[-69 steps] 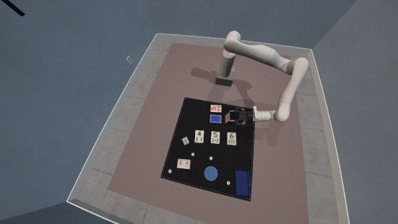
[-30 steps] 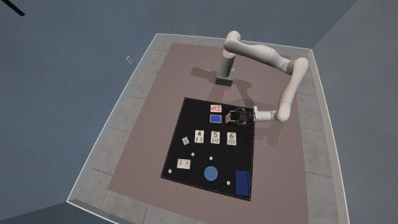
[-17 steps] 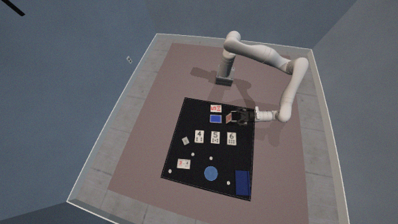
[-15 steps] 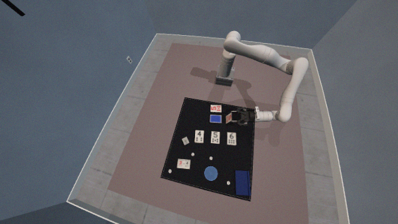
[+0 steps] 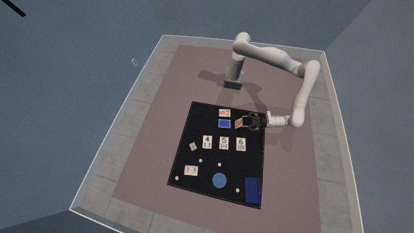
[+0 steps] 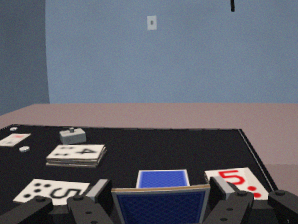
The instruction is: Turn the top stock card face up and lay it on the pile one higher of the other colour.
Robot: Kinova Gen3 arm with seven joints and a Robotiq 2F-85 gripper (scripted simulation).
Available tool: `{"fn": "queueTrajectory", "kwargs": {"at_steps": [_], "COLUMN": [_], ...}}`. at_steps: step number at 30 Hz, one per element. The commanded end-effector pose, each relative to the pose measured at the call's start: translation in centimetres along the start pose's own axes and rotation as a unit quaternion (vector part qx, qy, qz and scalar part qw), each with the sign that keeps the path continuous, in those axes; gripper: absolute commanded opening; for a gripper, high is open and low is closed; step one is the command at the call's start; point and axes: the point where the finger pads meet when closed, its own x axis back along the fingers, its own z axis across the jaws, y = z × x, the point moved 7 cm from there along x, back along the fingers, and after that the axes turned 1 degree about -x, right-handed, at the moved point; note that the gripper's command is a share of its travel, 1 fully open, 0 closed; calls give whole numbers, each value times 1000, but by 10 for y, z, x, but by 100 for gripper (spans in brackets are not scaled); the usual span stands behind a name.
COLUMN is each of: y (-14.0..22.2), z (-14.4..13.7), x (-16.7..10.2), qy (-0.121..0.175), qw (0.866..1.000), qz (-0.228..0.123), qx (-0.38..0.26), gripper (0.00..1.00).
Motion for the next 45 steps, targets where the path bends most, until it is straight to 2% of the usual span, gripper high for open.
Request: {"fn": "queueTrajectory", "kwargs": {"at_steps": [1, 45], "y": [3, 14], "z": [1, 2], "x": [4, 13], "qy": [0, 1], "qw": [1000, 1000], "qz": [-1, 0], "qx": [-6, -6], "gripper": [71, 71]}}
